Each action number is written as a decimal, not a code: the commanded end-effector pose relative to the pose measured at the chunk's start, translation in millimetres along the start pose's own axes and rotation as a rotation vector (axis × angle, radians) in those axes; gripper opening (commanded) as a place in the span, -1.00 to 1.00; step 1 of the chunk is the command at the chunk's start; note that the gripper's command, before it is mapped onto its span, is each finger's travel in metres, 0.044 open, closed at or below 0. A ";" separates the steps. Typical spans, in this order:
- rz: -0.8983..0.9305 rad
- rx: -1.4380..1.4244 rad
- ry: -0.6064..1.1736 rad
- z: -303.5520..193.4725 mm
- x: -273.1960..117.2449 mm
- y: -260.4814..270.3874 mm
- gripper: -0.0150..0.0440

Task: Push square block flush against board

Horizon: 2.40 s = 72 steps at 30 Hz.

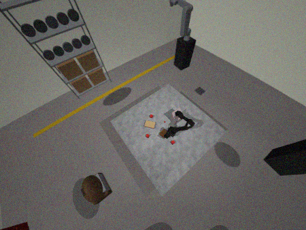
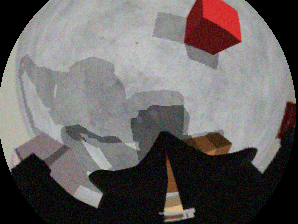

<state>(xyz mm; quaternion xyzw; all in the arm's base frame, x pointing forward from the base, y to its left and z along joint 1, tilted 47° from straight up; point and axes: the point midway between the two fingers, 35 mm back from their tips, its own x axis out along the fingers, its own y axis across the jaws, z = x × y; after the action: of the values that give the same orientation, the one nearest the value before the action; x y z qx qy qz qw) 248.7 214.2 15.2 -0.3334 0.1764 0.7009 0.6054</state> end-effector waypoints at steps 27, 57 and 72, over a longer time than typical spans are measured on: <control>-0.001 -0.003 0.006 -49.5 -0.1 -6.7 -0.49; -0.001 -0.003 0.008 -73.0 -0.4 -14.6 -0.49; -0.002 -0.003 0.003 -48.6 -0.4 -14.4 -0.49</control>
<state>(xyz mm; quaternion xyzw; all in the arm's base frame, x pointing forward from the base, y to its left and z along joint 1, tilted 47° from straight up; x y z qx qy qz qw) 274.8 183.3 -21.2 -0.3332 0.1759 0.7028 0.6034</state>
